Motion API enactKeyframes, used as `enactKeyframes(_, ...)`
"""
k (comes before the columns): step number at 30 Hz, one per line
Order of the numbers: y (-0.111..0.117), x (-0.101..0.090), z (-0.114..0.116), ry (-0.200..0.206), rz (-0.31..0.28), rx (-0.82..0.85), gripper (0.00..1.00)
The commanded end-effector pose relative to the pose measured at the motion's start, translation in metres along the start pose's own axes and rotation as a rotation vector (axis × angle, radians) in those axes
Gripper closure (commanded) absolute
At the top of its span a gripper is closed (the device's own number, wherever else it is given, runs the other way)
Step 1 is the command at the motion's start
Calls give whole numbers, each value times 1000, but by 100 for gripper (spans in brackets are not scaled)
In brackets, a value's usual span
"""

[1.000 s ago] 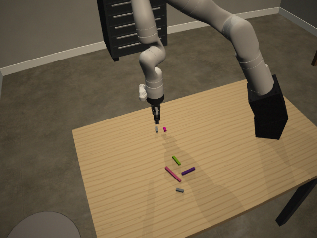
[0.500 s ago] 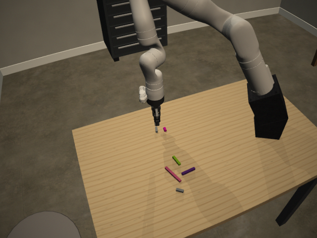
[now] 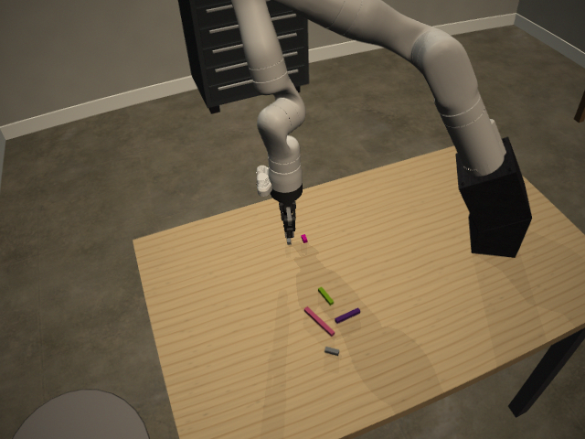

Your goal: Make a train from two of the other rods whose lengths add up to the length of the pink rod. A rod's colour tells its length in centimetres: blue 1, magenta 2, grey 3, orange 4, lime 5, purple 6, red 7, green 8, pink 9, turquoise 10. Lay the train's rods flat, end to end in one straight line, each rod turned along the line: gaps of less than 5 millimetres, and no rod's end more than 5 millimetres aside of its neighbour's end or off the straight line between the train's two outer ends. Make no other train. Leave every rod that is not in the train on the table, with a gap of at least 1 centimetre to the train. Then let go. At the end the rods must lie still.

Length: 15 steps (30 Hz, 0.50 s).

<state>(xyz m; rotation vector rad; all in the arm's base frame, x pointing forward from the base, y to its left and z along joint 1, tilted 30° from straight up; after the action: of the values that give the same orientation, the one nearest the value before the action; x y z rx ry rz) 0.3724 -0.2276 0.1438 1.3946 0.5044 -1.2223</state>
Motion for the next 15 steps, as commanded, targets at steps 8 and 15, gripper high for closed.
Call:
enactKeyframes(8, 0, 15, 3, -4, 0, 6, 54)
enactKeyframes(15, 0, 21, 4, -4, 0, 6, 54)
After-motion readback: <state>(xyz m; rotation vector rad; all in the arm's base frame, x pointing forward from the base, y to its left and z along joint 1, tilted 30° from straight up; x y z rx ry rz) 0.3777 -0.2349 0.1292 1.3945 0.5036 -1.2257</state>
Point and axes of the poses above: the point where the finger pads meet when closed, its own x axis out along the fingers, its own z axis across the jaws, y = z × x, the point moved 9 cm from there along -x, back along the fingers, and after that the axes turned 7 degrees about -x, right-handed, at the moved point
